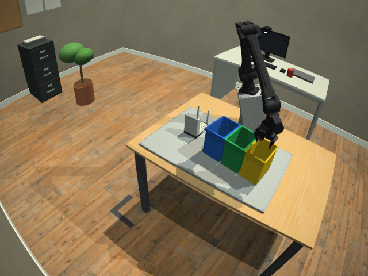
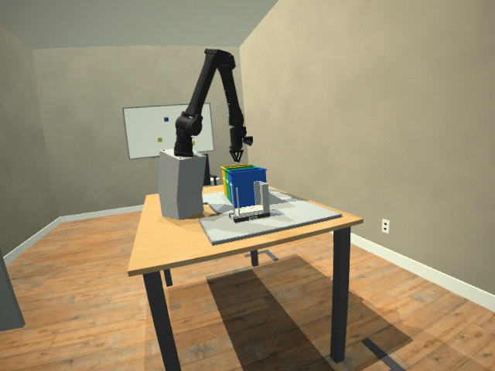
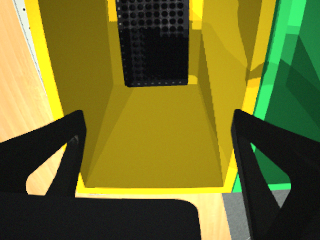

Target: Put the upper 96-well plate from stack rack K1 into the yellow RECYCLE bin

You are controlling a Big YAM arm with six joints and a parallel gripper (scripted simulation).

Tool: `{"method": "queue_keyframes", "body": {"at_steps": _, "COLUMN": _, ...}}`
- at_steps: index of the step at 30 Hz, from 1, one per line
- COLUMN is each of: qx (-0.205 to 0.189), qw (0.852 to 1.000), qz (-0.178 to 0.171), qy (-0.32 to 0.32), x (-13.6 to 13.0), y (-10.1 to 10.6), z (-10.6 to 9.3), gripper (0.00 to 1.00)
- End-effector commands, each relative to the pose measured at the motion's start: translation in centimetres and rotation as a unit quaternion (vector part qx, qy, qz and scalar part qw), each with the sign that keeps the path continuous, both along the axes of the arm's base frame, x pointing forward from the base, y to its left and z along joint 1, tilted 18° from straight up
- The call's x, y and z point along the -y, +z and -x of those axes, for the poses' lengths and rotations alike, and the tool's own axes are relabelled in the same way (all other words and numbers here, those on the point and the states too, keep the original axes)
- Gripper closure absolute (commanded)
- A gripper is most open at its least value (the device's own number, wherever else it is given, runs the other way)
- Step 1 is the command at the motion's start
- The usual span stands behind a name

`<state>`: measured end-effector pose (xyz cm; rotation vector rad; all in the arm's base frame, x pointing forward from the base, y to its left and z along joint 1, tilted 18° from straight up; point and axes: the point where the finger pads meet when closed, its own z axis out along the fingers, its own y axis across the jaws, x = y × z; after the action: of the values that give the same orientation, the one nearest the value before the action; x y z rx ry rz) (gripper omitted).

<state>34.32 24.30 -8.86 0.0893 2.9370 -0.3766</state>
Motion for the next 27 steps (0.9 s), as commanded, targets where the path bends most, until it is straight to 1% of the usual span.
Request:
{"method": "queue_keyframes", "body": {"at_steps": 1, "qx": 0.02, "qw": 1.0, "qz": -0.02, "qy": 0.004, "x": -2.4, "y": 2.3, "z": -0.9, "gripper": 0.18}}
{"method": "queue_keyframes", "body": {"at_steps": 7, "qx": 0.022, "qw": 0.999, "qz": -0.022, "qy": 0.004, "x": -2.9, "y": 3.5, "z": -0.9, "gripper": 0.18}}
{"method": "queue_keyframes", "body": {"at_steps": 27, "qx": 0.02, "qw": 1.0, "qz": -0.02, "qy": 0.004, "x": -2.6, "y": 3.2, "z": -0.6, "gripper": 0.18}}
